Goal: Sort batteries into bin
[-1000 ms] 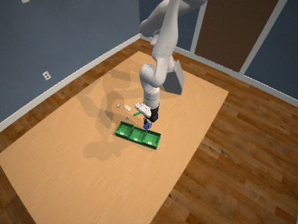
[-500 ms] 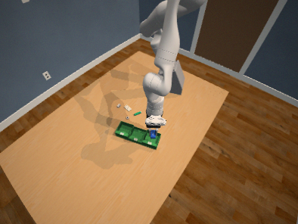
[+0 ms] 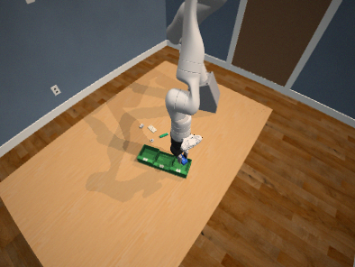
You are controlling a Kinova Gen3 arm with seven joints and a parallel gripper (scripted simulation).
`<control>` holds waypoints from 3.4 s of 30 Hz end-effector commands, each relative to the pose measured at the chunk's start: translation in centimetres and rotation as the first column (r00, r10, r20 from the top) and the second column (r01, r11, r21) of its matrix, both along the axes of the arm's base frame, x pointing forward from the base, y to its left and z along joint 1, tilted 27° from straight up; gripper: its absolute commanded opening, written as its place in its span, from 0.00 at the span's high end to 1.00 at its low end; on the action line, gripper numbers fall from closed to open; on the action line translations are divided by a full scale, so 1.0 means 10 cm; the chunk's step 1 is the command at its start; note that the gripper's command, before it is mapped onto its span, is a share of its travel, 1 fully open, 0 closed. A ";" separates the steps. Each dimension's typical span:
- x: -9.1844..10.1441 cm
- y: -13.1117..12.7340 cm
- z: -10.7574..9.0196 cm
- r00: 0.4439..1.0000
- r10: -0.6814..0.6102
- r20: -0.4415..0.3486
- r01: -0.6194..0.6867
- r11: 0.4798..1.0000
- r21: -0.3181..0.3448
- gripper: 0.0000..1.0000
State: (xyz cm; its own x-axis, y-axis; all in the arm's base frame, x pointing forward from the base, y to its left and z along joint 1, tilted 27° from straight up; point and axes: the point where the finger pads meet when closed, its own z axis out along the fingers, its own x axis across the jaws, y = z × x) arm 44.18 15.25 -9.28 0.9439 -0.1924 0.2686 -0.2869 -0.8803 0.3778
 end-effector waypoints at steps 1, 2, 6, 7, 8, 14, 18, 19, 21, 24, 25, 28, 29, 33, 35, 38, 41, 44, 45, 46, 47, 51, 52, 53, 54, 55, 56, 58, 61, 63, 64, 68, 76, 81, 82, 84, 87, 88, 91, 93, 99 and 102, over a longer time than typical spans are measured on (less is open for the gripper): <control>0.04 0.00 0.03 0.996 0.075 -0.040 -0.075 0.997 0.004 0.50; 0.04 0.00 0.03 0.991 0.119 -0.061 -0.119 0.993 -0.002 0.50; 0.04 0.00 0.03 0.973 0.205 -0.105 -0.208 0.978 -0.011 0.50; 0.04 0.00 0.03 0.961 0.247 -0.127 -0.251 0.968 -0.014 0.50; 0.04 0.00 0.03 0.946 0.289 -0.149 -0.295 0.956 -0.016 0.50; 0.05 0.00 0.04 0.846 0.469 -0.252 -0.488 0.873 -0.012 0.50; 0.06 -0.01 0.04 0.846 0.469 -0.252 -0.488 0.873 -0.012 0.50; 0.06 -0.01 0.04 0.846 0.469 -0.252 -0.488 0.873 -0.012 0.50; 0.06 -0.01 0.04 0.846 0.469 -0.252 -0.488 0.873 -0.012 0.50; 0.06 -0.01 0.04 0.846 0.469 -0.252 -0.488 0.873 -0.012 0.50; 0.06 -0.01 0.04 0.846 0.469 -0.252 -0.488 0.873 -0.012 0.50; 0.05 -0.01 0.04 0.846 0.469 -0.252 -0.488 0.873 -0.012 0.50; 0.05 -0.01 0.04 0.846 0.469 -0.252 -0.488 0.873 -0.012 0.50; 0.06 -0.02 0.00 0.846 0.469 -0.252 -0.488 0.873 -0.012 0.50; 0.06 -0.04 -0.04 0.846 0.469 -0.252 -0.488 0.873 -0.012 0.50; 0.07 -0.05 -0.05 0.846 0.469 -0.252 -0.488 0.873 -0.012 0.50; 0.08 -0.07 -0.11 0.846 0.469 -0.252 -0.488 0.873 -0.012 0.50; 0.09 -0.10 -0.16 0.846 0.469 -0.252 -0.488 0.873 -0.012 0.50; 0.09 -0.11 -0.18 0.846 0.469 -0.252 -0.488 0.873 -0.012 0.50; 0.09 -0.12 -0.20 0.846 0.469 -0.252 -0.488 0.873 -0.012 0.50; 0.10 -0.12 -0.21 0.846 0.469 -0.252 -0.488 0.873 -0.012 0.50; 0.11 -0.16 -0.29 0.846 0.469 -0.252 -0.488 0.873 -0.012 0.50; 0.11 -0.17 -0.30 0.846 0.469 -0.252 -0.488 0.873 -0.012 0.50; 0.12 -0.17 -0.32 0.846 0.469 -0.252 -0.488 0.873 -0.012 0.50; 0.12 -0.17 -0.32 0.846 0.469 -0.252 -0.488 0.873 -0.012 0.50; 0.12 -0.17 -0.32 0.846 0.469 -0.252 -0.488 0.873 -0.012 0.50; 0.12 -0.18 -0.34 0.846 0.469 -0.252 -0.488 0.873 -0.012 0.50; 0.13 -0.20 -0.38 0.846 0.469 -0.252 -0.488 0.873 -0.012 0.50; 0.13 -0.22 -0.42 0.846 0.469 -0.252 -0.488 0.873 -0.012 0.50; 0.13 -0.23 -0.42 0.846 0.469 -0.252 -0.488 0.873 -0.012 0.50; 0.13 -0.23 -0.42 0.846 0.469 -0.252 -0.488 0.873 -0.012 0.50; 0.13 -0.23 -0.42 0.846 0.469 -0.252 -0.488 0.873 -0.012 0.50; 0.13 -0.22 -0.42 0.846 0.469 -0.252 -0.488 0.873 -0.012 0.50; 0.13 -0.22 -0.42 0.846 0.469 -0.252 -0.488 0.873 -0.012 0.32; 0.13 -0.22 -0.42 0.846 0.469 -0.252 -0.488 0.873 -0.012 0.32; 0.13 -0.22 -0.42 0.846 0.469 -0.252 -0.488 0.873 -0.012 0.32; 0.13 -0.22 -0.42 0.846 0.469 -0.252 -0.488 0.873 -0.012 0.32; 0.13 -0.22 -0.42 0.846 0.469 -0.252 -0.488 0.873 -0.012 0.32; 0.13 -0.22 -0.42 0.846 0.469 -0.252 -0.488 0.873 -0.012 0.32; 0.13 -0.22 -0.42 0.846 0.469 -0.252 -0.488 0.873 -0.012 0.32; 0.12 -0.20 -0.36 0.846 0.469 -0.252 -0.488 0.873 -0.012 0.32; 0.11 -0.18 -0.33 0.846 0.469 -0.252 -0.488 0.873 -0.012 0.32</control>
State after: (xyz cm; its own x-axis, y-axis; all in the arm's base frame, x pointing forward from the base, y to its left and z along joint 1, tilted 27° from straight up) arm 45.19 13.00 -12.95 0.9515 0.3070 0.0193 0.2656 -0.8517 0.4517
